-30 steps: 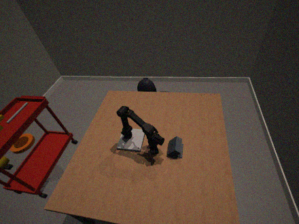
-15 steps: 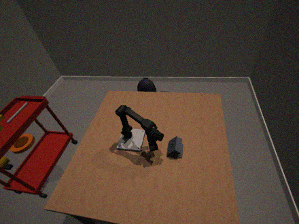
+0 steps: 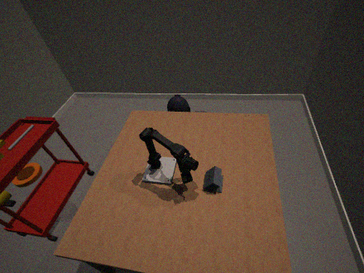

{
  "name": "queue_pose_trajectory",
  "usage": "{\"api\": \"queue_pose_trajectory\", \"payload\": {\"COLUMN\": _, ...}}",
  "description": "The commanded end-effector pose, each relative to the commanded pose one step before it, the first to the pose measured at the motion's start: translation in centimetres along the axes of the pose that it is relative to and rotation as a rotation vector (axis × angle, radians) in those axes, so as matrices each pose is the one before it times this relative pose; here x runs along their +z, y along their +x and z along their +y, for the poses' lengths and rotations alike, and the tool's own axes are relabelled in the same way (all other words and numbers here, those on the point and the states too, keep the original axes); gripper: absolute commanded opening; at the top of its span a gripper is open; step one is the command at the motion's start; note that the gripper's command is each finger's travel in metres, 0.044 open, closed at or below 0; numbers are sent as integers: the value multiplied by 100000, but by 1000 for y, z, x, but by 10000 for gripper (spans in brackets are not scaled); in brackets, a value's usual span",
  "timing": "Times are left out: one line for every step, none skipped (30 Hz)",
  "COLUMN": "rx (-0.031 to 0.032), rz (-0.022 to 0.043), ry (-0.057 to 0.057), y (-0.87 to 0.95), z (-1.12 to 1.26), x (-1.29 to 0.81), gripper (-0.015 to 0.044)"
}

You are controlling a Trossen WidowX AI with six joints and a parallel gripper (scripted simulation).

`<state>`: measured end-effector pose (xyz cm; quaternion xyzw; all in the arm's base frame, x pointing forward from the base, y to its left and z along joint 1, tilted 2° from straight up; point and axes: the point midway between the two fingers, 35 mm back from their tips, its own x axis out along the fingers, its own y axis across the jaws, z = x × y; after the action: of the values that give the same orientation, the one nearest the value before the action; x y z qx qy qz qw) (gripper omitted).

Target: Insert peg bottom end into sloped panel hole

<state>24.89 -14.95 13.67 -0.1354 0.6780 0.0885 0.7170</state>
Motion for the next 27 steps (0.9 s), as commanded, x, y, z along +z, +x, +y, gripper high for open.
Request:
{"api": "queue_pose_trajectory", "payload": {"rx": -1755, "rz": -3151, "ry": -1830, "y": -187, "z": 156, "x": 132, "gripper": 0}}
{"api": "queue_pose_trajectory", "payload": {"rx": -304, "rz": -532, "ry": -333, "y": 11, "z": 12, "x": 35, "gripper": 0}}
{"api": "queue_pose_trajectory", "payload": {"rx": -305, "rz": -531, "ry": -334, "y": 11, "z": 12, "x": 35, "gripper": 0}}
{"api": "queue_pose_trajectory", "payload": {"rx": -307, "rz": -530, "ry": -335, "y": 10, "z": 12, "x": 35, "gripper": 0}}
{"api": "queue_pose_trajectory", "payload": {"rx": -309, "rz": -529, "ry": -336, "y": 10, "z": 12, "x": 35, "gripper": 0}}
{"api": "queue_pose_trajectory", "payload": {"rx": -310, "rz": -528, "ry": -337, "y": 10, "z": 12, "x": 35, "gripper": 0}}
{"api": "queue_pose_trajectory", "payload": {"rx": -312, "rz": -527, "ry": -339, "y": 10, "z": 12, "x": 35, "gripper": 0}}
{"api": "queue_pose_trajectory", "payload": {"rx": -314, "rz": -526, "ry": -340, "y": 10, "z": 12, "x": 35, "gripper": 0}}
{"api": "queue_pose_trajectory", "payload": {"rx": -315, "rz": -525, "ry": -341, "y": 9, "z": 12, "x": 35, "gripper": 0}}
{"api": "queue_pose_trajectory", "payload": {"rx": -317, "rz": -524, "ry": -342, "y": 9, "z": 12, "x": 35, "gripper": 0}}
{"api": "queue_pose_trajectory", "payload": {"rx": -319, "rz": -523, "ry": -343, "y": 9, "z": 12, "x": 35, "gripper": 0}}
{"api": "queue_pose_trajectory", "payload": {"rx": -320, "rz": -522, "ry": -345, "y": 9, "z": 12, "x": 35, "gripper": 0}}
{"api": "queue_pose_trajectory", "payload": {"rx": -322, "rz": -521, "ry": -346, "y": 9, "z": 12, "x": 35, "gripper": 0}}
{"api": "queue_pose_trajectory", "payload": {"rx": -323, "rz": -520, "ry": -347, "y": 8, "z": 12, "x": 35, "gripper": 0}}
{"api": "queue_pose_trajectory", "payload": {"rx": -325, "rz": -519, "ry": -348, "y": 8, "z": 12, "x": 35, "gripper": 0}}
{"api": "queue_pose_trajectory", "payload": {"rx": -327, "rz": -518, "ry": -349, "y": 8, "z": 12, "x": 35, "gripper": 0}}
{"api": "queue_pose_trajectory", "payload": {"rx": -328, "rz": -517, "ry": -351, "y": 8, "z": 12, "x": 34, "gripper": 0}}
{"api": "queue_pose_trajectory", "payload": {"rx": -330, "rz": -516, "ry": -352, "y": 8, "z": 12, "x": 34, "gripper": 0}}
{"api": "queue_pose_trajectory", "payload": {"rx": -331, "rz": -515, "ry": -353, "y": 7, "z": 12, "x": 34, "gripper": 0}}
{"api": "queue_pose_trajectory", "payload": {"rx": -333, "rz": -514, "ry": -354, "y": 7, "z": 12, "x": 34, "gripper": 0}}
{"api": "queue_pose_trajectory", "payload": {"rx": -334, "rz": -513, "ry": -355, "y": 7, "z": 12, "x": 34, "gripper": 0}}
{"api": "queue_pose_trajectory", "payload": {"rx": -336, "rz": -512, "ry": -357, "y": 7, "z": 12, "x": 34, "gripper": 0}}
{"api": "queue_pose_trajectory", "payload": {"rx": -338, "rz": -511, "ry": -358, "y": 7, "z": 12, "x": 34, "gripper": 0}}
{"api": "queue_pose_trajectory", "payload": {"rx": -339, "rz": -510, "ry": -359, "y": 6, "z": 12, "x": 34, "gripper": 0}}
{"api": "queue_pose_trajectory", "payload": {"rx": -341, "rz": -508, "ry": -360, "y": 6, "z": 12, "x": 34, "gripper": 0}}
{"api": "queue_pose_trajectory", "payload": {"rx": -342, "rz": -507, "ry": -361, "y": 6, "z": 12, "x": 34, "gripper": 0}}
{"api": "queue_pose_trajectory", "payload": {"rx": -344, "rz": -506, "ry": -363, "y": 6, "z": 12, "x": 34, "gripper": 0}}
